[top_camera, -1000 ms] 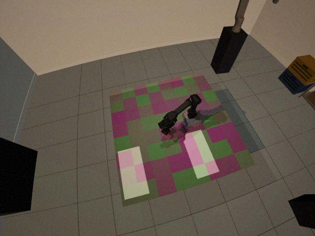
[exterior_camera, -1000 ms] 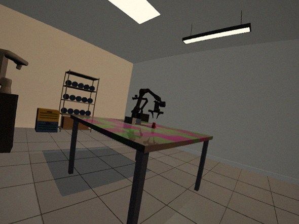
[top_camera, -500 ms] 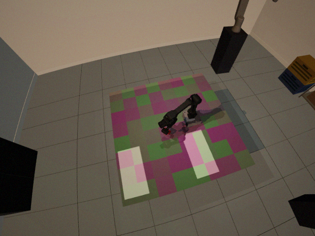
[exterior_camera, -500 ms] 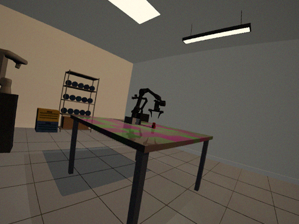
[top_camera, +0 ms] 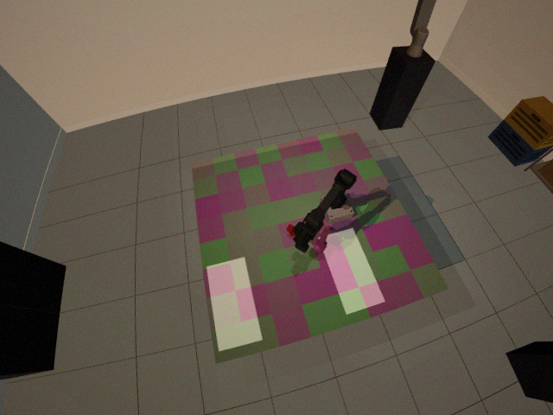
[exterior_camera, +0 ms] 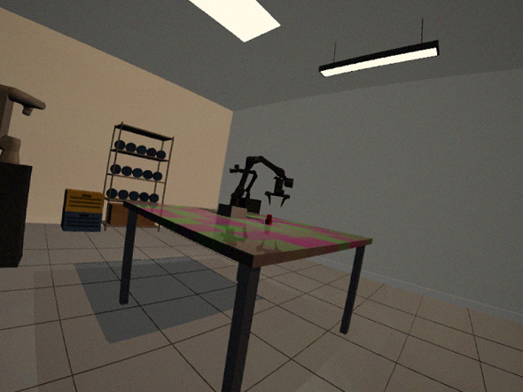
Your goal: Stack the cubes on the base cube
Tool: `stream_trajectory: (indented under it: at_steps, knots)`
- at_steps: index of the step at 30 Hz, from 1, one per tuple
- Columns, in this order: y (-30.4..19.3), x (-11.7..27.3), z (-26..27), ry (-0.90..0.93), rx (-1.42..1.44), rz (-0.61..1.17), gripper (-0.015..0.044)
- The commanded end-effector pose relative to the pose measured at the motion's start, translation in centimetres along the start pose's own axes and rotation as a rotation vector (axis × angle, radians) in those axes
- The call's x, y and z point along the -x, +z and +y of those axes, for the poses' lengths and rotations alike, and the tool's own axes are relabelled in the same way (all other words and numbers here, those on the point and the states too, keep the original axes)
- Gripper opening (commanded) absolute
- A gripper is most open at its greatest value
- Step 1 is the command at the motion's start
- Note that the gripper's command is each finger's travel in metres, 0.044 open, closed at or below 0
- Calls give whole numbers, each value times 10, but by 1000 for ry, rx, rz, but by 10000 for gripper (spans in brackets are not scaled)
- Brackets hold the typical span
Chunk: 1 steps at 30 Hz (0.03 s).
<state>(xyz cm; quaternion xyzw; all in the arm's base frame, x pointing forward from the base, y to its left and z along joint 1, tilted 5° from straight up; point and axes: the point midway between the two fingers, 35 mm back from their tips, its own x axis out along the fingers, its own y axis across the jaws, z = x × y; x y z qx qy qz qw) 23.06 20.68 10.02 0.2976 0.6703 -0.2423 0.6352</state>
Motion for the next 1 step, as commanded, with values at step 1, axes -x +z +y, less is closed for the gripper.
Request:
stream_trajectory:
  at_steps: [1]
  knots:
    - [-5, 1, 2, 1, -12, 1, 400]
